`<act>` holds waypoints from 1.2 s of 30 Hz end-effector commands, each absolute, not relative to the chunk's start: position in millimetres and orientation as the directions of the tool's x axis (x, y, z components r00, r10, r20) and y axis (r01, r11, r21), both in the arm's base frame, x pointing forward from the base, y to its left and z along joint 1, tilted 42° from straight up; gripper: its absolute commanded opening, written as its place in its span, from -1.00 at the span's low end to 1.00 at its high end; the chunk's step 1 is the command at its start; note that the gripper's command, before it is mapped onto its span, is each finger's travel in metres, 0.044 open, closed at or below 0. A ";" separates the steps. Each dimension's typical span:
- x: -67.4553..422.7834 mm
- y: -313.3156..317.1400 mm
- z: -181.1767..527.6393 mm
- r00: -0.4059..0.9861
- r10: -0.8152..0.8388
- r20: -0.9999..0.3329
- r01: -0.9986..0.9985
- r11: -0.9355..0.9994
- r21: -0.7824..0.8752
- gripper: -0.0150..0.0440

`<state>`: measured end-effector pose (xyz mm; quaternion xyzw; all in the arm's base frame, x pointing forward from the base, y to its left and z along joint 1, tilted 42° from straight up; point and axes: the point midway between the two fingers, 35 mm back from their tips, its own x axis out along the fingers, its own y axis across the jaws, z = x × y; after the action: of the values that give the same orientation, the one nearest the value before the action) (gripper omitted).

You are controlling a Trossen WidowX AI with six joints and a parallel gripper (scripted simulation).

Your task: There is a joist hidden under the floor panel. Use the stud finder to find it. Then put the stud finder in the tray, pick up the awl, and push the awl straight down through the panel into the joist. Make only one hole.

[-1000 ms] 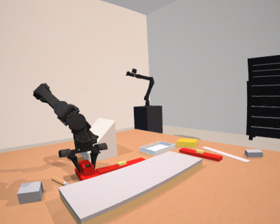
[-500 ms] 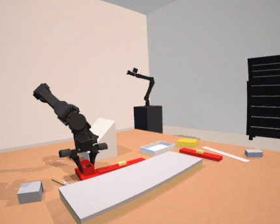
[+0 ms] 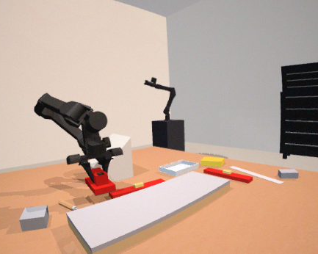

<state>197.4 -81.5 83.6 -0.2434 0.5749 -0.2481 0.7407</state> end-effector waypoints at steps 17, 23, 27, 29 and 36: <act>213.8 -51.5 135.3 0.229 -0.657 -0.718 0.085 0.748 -0.658 -0.49; 238.9 -53.6 146.9 0.228 -0.651 -0.724 0.069 0.752 -0.655 -0.49; 255.9 -56.2 153.9 0.228 -0.648 -0.727 0.059 0.754 -0.654 -0.49; 264.5 -58.0 157.2 0.228 -0.647 -0.728 0.053 0.755 -0.654 -0.49; 294.7 -66.1 167.6 0.230 -0.643 -0.731 0.036 0.756 -0.653 -0.49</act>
<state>281.1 -64.7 161.7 -0.2628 0.5799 -0.2351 0.7344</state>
